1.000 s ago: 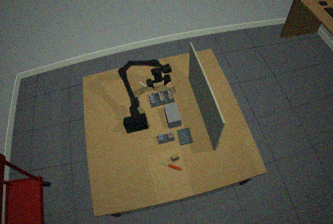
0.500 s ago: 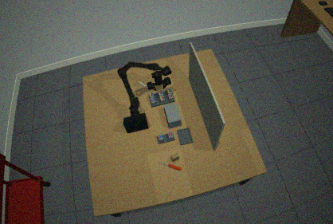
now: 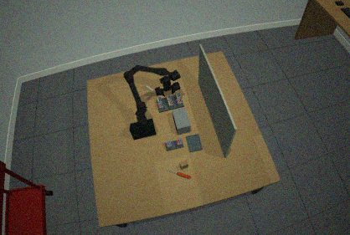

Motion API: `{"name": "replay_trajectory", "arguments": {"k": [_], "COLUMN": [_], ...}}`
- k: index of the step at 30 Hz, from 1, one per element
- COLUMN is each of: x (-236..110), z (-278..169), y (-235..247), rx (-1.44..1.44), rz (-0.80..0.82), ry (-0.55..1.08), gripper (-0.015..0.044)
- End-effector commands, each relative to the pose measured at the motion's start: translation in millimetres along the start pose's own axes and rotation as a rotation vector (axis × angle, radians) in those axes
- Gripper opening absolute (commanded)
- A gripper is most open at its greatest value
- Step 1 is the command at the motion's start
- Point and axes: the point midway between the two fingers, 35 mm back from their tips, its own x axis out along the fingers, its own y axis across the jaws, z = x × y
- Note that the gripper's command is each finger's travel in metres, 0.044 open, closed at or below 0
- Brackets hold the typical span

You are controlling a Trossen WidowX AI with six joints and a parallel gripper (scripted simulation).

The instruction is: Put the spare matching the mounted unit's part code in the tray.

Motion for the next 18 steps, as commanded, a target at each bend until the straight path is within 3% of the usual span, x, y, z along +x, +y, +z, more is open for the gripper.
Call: {"name": "replay_trajectory", "arguments": {"k": [1,18], "x": [8,35], "z": [-2,-2], "y": [0,-1], "rx": [0.005,0.005], "rz": [0.003,0.002], "ry": [0.005,0.004], "gripper": [0.03,0.03]}}
